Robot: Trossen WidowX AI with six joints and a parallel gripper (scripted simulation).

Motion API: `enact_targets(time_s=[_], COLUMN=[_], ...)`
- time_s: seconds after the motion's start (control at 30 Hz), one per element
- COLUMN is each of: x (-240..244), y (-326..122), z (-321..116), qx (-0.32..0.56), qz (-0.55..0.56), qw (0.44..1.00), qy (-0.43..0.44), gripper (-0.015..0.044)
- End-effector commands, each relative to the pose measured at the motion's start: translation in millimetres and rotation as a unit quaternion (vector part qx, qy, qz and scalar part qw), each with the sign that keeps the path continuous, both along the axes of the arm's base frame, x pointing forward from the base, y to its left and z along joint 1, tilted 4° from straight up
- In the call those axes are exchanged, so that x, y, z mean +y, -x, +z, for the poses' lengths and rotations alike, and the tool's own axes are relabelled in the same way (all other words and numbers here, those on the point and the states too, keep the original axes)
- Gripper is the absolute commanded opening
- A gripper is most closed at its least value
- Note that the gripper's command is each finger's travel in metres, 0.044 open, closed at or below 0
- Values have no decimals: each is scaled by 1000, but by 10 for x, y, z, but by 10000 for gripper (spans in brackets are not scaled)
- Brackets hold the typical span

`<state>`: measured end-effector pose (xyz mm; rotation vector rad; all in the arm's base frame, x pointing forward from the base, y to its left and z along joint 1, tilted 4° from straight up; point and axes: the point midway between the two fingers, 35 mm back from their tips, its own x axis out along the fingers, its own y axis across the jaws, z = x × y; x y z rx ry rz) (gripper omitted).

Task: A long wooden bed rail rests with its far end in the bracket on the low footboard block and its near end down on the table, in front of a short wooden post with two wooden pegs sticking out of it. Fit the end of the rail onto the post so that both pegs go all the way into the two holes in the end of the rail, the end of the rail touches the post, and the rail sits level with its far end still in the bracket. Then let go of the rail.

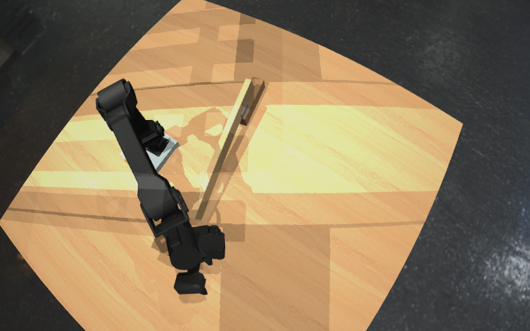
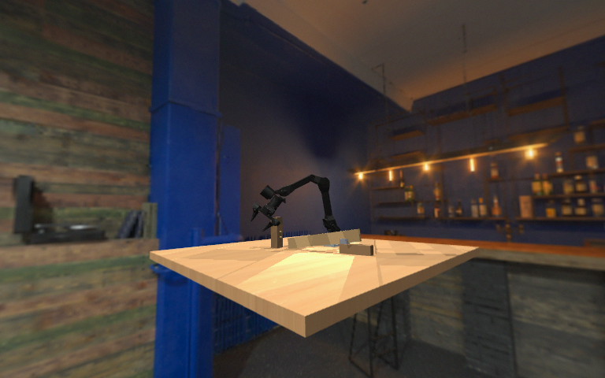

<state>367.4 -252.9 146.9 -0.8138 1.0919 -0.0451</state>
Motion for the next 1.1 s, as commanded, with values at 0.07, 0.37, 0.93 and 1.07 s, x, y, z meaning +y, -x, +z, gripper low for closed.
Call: enact_targets(time_s=[0.07, 0.37, 0.93, 1.07], x=[1028, 2112, 2138, 2141], y=[378, 1290, 1334, 1323], z=[-187, -290, -364, -429], qx=[147, 293, 297, 297], qz=[223, 507, 517, 517], qw=[963, 809, 801, 801], qy=[-19, -51, -52, -52], gripper=[440, 440, 440, 440])
